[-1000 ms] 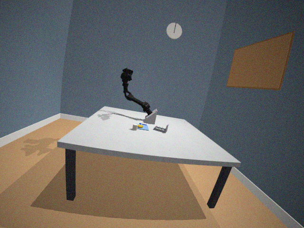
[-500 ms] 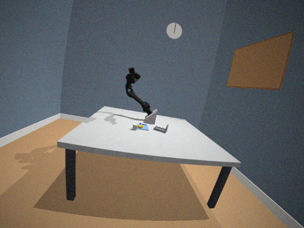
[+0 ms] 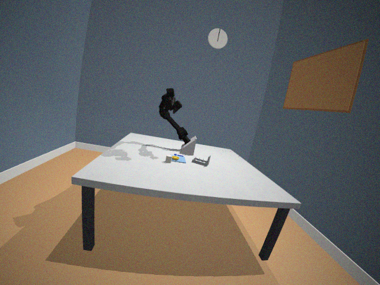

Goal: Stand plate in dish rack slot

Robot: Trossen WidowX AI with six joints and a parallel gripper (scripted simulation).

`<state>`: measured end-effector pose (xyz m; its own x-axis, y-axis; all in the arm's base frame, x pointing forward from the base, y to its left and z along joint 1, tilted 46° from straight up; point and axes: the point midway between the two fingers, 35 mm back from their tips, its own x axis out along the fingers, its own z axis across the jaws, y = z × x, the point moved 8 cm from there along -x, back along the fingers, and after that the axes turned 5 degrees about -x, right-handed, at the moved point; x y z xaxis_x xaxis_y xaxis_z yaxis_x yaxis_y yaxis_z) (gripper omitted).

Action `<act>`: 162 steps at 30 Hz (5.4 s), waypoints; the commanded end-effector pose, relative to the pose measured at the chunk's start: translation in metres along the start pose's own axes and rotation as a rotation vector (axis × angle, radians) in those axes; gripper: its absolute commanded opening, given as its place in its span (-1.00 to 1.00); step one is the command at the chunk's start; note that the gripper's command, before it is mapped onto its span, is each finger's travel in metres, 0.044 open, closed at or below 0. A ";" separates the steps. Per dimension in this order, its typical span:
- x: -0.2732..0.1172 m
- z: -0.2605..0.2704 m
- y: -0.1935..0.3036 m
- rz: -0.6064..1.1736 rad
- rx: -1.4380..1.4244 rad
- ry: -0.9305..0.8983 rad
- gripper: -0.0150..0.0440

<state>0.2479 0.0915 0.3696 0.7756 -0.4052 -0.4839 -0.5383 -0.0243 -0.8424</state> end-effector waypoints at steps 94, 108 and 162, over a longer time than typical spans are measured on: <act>0.256 -0.023 0.185 0.830 -0.678 0.280 0.54; 0.233 0.006 0.153 0.826 -0.677 0.264 -0.49; 0.100 0.138 0.199 0.754 -0.304 0.423 -0.49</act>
<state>0.2668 0.1713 0.1245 0.0357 -0.7123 -0.7009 -0.9690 0.1470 -0.1987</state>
